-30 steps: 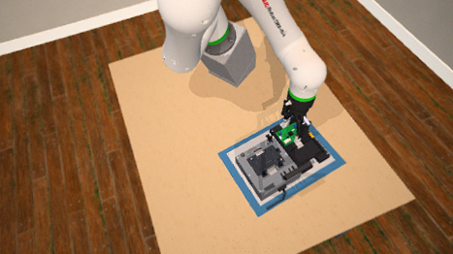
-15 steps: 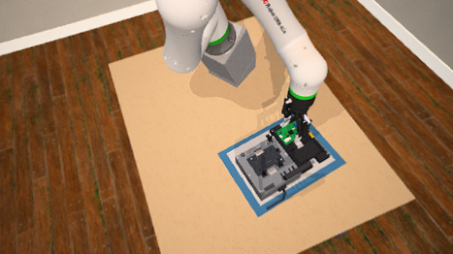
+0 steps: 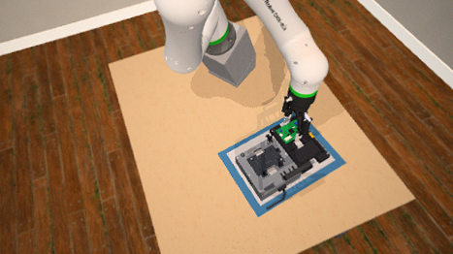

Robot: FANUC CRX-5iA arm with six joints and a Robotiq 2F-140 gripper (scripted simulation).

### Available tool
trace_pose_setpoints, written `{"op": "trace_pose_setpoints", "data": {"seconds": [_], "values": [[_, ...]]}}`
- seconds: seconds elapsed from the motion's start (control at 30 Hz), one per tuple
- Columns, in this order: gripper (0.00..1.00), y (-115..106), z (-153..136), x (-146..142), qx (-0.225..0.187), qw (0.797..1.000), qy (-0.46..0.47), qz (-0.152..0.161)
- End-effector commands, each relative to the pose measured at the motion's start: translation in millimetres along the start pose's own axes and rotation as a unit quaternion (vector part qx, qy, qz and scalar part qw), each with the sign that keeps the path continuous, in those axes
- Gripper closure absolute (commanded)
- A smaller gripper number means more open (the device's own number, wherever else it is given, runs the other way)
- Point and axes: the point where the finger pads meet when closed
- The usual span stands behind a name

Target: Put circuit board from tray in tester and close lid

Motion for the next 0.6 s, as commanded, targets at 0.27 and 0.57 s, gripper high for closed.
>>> {"op": "trace_pose_setpoints", "data": {"seconds": [0.27,0.57], "values": [[0.54,-3.8,0.1,0.1,0.000,1.000,0.000,0.000],[0.54,-4.1,0.1,0.1,0.000,1.000,0.000,0.000]]}}
Point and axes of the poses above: the point where the finger pads meet when closed, its own y axis out along the fingers, its own x axis across the jaws, z = x × y, and after that the axes turned 13 degrees about -y, right-handed
